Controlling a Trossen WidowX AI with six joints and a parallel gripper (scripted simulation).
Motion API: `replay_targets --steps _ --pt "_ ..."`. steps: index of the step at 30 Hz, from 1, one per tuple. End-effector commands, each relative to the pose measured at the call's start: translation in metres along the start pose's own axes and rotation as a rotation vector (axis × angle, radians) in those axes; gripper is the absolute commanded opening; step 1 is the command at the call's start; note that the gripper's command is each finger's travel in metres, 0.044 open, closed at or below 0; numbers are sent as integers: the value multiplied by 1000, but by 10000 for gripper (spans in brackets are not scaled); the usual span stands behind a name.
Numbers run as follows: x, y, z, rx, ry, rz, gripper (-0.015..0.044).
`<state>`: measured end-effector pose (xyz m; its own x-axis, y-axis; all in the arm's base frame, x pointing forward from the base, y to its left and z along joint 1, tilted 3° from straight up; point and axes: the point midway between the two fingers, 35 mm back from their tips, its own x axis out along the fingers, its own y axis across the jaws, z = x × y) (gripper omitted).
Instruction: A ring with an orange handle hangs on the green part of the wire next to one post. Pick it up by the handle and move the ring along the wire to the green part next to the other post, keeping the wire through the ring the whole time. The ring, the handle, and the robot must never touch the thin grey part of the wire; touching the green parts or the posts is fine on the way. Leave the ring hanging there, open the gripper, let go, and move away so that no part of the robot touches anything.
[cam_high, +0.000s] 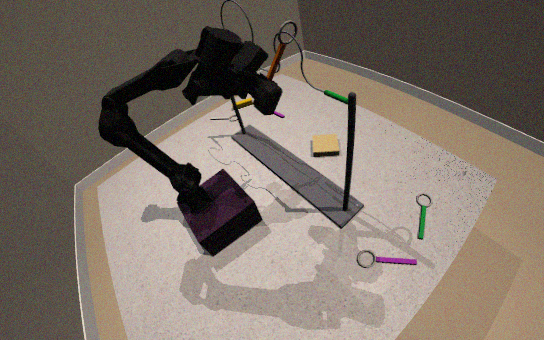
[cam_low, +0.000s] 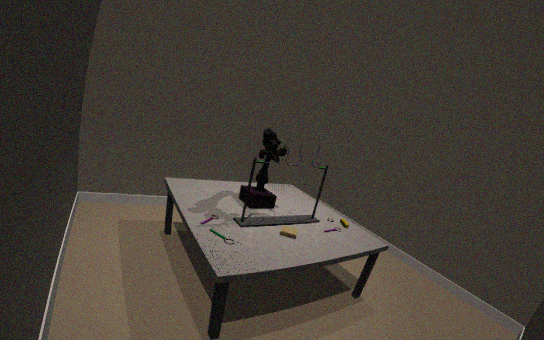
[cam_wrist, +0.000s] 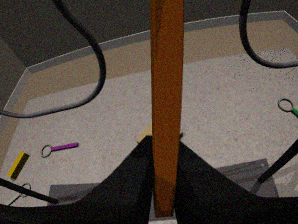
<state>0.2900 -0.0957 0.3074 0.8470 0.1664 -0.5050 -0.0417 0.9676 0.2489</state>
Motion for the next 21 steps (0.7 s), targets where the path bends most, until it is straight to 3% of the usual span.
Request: replay_targets --steps 1,21 --pt "1 -4 -1 -75 -2 -42 -150" --pt "-2 -29 6 -443 -26 -263 -150"
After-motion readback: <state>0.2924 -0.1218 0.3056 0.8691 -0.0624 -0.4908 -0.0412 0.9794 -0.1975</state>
